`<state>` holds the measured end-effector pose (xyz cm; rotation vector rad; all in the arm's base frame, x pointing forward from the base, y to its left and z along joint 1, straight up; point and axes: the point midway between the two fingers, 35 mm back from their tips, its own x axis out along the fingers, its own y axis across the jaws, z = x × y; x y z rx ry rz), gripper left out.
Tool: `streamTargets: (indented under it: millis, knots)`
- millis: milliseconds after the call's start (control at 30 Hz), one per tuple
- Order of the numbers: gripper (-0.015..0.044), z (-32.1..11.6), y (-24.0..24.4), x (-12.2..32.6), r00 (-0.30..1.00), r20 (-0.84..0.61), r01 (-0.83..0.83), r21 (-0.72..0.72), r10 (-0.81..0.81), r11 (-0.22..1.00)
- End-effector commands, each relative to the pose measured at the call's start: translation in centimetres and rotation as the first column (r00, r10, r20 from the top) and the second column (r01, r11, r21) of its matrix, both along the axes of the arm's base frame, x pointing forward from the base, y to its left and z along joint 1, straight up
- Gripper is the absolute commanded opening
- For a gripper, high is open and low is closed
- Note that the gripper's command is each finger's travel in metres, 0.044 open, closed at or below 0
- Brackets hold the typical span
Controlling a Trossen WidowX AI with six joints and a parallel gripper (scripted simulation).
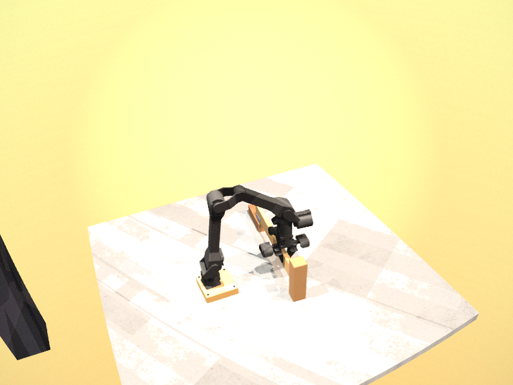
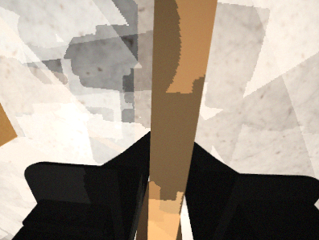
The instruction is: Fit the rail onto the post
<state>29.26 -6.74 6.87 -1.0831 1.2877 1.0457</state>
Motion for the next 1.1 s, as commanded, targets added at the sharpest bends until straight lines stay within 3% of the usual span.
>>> streamTargets:
  millis: [0,1067]
  knots:
    - [0.0,0.16,-0.14,0.01,1.0,0.003,-0.002,0.002,0.002,1.0]
    - [0.0,0.09,-1.13,-0.11,1.0,0.002,-0.002,0.001,0.002,1.0]
